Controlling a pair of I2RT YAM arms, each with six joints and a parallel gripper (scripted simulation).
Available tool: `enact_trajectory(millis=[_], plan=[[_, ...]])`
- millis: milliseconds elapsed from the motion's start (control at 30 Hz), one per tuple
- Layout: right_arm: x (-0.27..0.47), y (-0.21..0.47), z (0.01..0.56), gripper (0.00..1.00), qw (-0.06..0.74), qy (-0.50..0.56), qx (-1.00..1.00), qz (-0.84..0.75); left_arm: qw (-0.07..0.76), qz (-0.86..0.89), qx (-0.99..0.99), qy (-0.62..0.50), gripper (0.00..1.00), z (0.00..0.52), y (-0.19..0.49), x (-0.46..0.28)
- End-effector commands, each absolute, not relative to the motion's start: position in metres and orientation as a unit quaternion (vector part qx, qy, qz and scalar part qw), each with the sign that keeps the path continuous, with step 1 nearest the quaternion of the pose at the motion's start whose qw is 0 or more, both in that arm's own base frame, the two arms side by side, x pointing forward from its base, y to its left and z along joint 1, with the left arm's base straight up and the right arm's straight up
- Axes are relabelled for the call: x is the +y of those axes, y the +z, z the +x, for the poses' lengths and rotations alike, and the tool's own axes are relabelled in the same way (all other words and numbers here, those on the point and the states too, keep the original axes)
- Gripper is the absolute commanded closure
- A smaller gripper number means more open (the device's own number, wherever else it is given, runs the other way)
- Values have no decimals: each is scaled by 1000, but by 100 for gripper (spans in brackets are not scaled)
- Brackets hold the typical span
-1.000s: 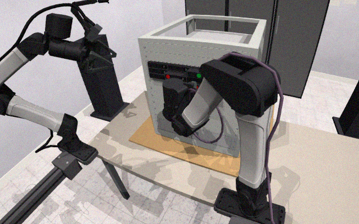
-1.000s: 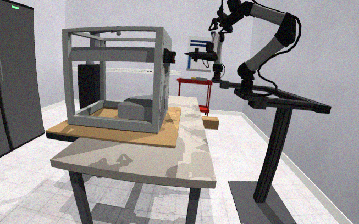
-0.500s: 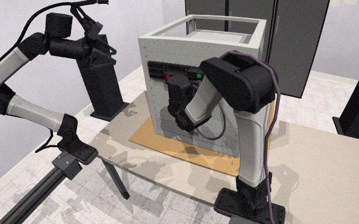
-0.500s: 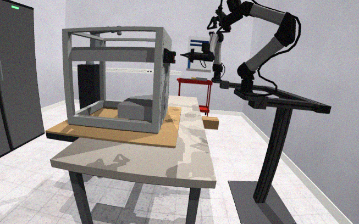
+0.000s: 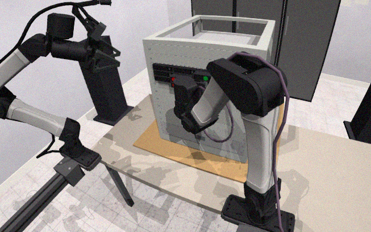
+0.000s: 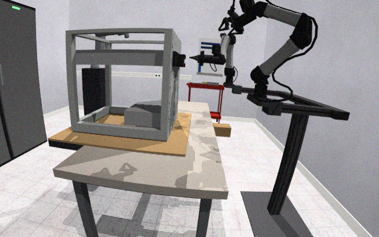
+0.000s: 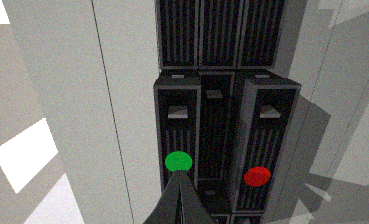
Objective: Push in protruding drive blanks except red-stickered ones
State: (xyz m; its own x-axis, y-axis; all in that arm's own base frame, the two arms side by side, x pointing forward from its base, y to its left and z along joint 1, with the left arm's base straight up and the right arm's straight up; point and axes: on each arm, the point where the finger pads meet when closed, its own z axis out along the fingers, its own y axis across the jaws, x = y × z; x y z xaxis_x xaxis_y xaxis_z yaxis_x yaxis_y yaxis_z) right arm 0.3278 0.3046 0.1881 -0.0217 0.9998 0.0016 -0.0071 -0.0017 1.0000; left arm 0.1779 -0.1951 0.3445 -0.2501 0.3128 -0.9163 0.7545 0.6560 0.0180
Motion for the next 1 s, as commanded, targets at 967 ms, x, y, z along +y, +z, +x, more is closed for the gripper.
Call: enact_trajectory(millis=[967], plan=[[312, 196, 386, 100, 491, 512, 501, 495, 526, 340, 745, -229, 0, 181, 367, -198]])
